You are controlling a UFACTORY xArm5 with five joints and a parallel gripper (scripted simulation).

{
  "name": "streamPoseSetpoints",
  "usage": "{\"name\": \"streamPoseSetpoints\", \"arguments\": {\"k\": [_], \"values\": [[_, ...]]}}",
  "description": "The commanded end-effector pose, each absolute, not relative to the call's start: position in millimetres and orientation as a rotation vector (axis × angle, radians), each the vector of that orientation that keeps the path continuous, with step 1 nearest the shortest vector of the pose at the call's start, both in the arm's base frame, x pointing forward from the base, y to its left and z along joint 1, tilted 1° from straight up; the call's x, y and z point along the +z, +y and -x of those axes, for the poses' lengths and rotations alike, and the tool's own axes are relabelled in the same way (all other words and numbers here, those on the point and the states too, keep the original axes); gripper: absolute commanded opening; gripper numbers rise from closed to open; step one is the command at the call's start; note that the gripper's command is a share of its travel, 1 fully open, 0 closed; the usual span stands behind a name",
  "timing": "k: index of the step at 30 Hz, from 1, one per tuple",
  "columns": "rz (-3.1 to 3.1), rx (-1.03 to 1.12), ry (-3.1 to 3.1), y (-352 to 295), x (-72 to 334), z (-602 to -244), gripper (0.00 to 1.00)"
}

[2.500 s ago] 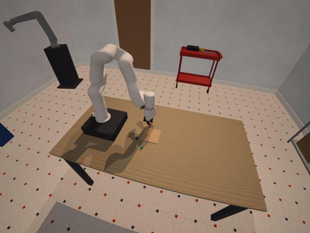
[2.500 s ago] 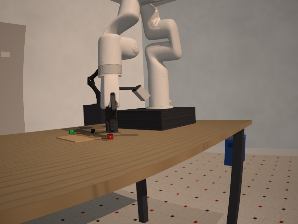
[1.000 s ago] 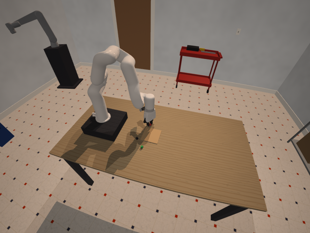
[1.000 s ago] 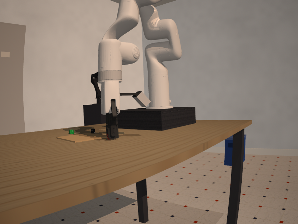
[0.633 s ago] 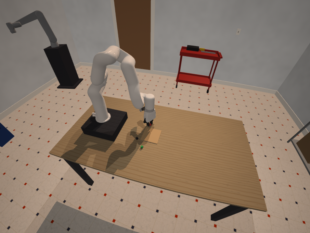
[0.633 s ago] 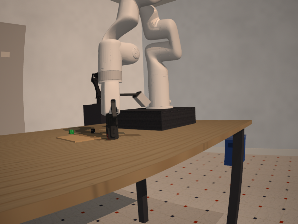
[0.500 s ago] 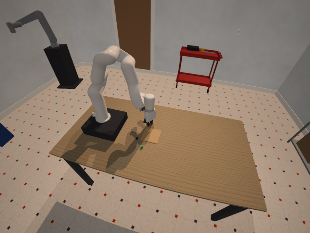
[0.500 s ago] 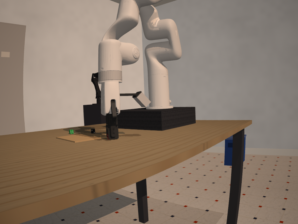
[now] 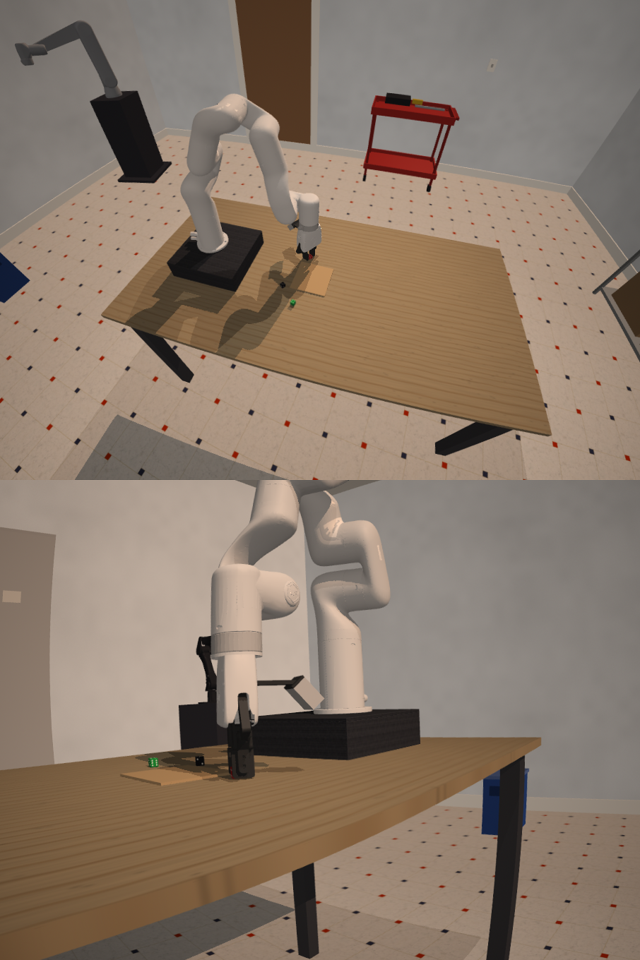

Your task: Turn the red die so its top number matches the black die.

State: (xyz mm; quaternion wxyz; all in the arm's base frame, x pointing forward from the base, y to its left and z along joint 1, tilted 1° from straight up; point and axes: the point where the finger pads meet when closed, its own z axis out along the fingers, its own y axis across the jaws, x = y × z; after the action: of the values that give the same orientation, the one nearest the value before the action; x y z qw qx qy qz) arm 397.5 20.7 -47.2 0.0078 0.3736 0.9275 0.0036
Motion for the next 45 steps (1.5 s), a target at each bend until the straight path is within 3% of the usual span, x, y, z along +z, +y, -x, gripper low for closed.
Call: {"name": "streamPoseSetpoints", "arguments": {"k": [1,9,10,45], "values": [[-1.167,0.013,2.897,20.7,-46.3,-398.8,0.31],[-1.167,0.013,2.897,20.7,-46.3,-398.8,0.31],[-1.167,0.013,2.897,20.7,-46.3,-398.8,0.11],[-1.167,0.013,2.897,20.7,-45.8,-398.8,0.11]]}}
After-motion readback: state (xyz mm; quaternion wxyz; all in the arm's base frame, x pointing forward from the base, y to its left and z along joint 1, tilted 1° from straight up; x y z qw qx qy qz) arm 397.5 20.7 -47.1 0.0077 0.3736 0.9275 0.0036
